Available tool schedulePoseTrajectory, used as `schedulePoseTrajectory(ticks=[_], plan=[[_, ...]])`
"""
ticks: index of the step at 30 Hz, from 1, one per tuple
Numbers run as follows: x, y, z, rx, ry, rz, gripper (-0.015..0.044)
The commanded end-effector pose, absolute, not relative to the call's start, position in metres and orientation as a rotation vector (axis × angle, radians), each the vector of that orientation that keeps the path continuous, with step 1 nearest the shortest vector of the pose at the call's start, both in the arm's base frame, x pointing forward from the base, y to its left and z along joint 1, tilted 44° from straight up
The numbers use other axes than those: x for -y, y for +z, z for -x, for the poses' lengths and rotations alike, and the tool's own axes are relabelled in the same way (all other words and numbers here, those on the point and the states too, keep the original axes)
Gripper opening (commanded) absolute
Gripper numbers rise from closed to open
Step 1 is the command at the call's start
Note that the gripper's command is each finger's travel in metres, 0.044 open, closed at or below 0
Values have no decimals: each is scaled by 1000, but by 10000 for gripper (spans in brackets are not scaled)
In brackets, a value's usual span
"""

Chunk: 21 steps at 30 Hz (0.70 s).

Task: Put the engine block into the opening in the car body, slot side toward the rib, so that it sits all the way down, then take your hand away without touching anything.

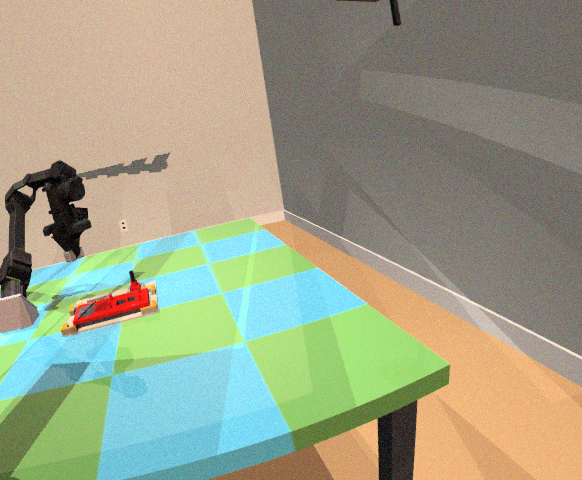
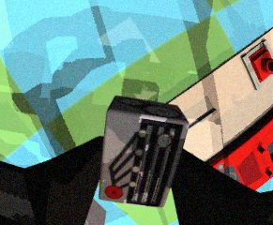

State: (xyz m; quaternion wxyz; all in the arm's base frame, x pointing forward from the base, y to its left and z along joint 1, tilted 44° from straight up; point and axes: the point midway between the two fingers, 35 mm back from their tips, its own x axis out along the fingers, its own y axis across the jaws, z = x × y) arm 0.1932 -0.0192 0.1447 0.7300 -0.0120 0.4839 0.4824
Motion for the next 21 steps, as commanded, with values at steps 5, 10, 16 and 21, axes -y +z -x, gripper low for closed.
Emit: schedulePoseTrajectory(ticks=[5,10,16,21], plan=[[-8,151,-173,-1053,1095,58,0],[-8,151,-173,-1053,1095,58,0],[-14,141,-176,-1053,1095,60,0],[-20,135,-177,-1052,1095,60,0]])
